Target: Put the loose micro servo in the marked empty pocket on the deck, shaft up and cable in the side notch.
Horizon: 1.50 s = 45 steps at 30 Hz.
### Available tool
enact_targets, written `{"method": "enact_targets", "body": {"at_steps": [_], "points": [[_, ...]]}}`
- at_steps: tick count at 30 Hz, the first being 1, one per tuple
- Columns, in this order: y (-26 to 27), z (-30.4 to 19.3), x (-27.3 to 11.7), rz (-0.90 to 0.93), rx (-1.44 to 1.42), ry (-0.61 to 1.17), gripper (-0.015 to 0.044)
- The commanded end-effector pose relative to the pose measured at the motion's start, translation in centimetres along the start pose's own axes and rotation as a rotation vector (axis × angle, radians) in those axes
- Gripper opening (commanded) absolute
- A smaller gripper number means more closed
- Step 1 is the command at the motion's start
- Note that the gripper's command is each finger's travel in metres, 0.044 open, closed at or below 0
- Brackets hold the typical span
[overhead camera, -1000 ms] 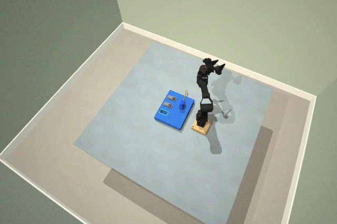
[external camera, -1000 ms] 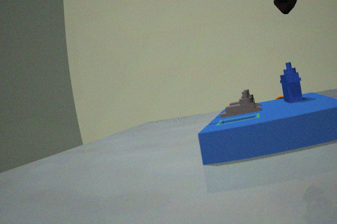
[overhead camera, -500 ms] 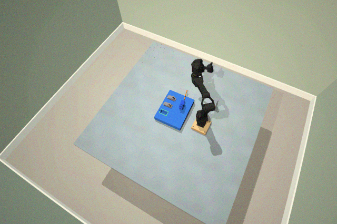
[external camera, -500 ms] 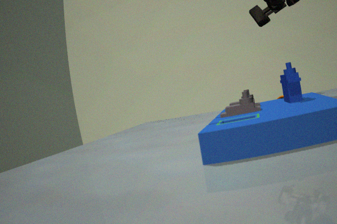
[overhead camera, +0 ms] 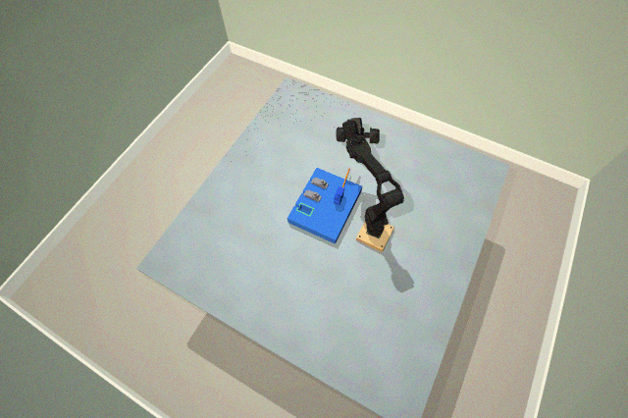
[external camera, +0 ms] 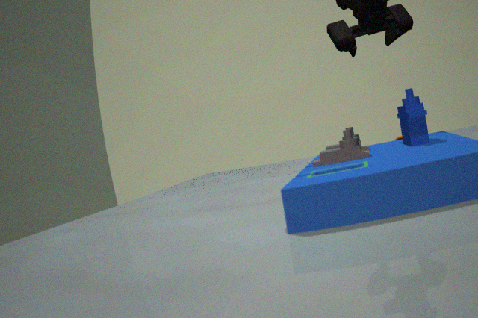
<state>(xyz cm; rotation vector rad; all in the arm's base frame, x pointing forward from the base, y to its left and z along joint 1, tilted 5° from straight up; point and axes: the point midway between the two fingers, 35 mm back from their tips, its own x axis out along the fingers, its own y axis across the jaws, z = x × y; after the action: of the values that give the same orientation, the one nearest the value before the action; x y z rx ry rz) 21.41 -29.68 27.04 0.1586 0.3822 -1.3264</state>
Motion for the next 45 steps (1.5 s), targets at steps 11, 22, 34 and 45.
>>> {"method": "enact_targets", "body": {"at_steps": [11,22,34,45], "points": [[5.9,-6.8,-4.5,0.225,0.114,0.370,0.0440],[7.4,-12.4,-10.3,0.246,0.179,0.729,0.0440],[5.7,-16.9,-17.4,0.086,0.222,1.102,0.0440],[5.8,-18.9,-16.8,0.072,0.223,1.121,0.0440]]}}
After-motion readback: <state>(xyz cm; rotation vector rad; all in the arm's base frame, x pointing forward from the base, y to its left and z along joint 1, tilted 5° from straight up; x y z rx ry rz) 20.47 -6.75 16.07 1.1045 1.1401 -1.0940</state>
